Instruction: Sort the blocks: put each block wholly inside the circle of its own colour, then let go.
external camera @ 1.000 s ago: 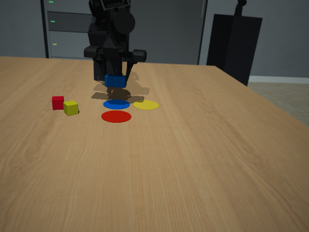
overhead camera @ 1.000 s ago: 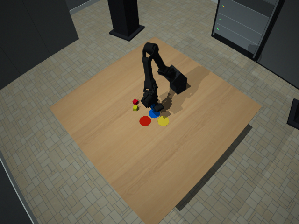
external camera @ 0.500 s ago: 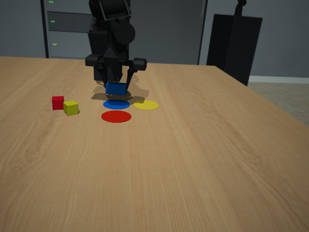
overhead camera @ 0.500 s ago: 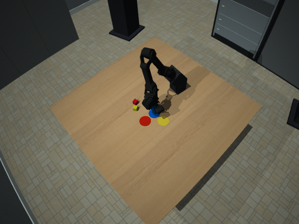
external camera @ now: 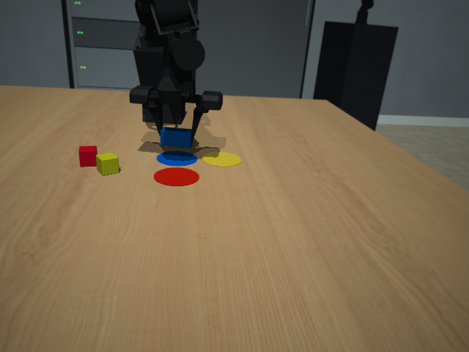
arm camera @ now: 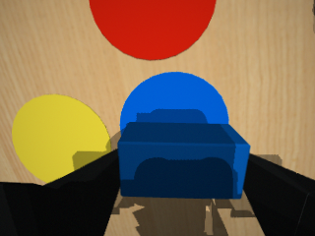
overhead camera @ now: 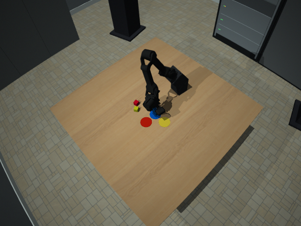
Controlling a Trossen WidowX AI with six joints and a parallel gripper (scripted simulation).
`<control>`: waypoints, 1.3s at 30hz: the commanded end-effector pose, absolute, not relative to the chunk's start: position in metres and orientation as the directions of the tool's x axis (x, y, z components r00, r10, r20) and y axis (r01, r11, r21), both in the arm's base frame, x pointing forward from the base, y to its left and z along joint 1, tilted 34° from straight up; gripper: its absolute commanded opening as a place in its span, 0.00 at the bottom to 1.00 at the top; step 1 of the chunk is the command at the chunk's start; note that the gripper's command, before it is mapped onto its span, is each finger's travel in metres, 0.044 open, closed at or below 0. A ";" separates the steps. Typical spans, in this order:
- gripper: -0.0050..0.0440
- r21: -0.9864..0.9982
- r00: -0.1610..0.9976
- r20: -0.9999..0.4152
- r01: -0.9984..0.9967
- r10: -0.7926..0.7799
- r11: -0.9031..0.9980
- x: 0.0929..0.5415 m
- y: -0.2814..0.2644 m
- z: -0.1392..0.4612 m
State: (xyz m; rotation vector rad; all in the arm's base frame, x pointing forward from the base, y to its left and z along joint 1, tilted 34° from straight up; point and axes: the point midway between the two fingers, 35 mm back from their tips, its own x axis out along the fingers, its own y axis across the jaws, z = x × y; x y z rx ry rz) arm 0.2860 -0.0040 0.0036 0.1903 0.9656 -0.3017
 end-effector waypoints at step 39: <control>0.80 0.030 0.540 -0.825 0.334 -0.165 0.942 0.305 -0.008 -0.017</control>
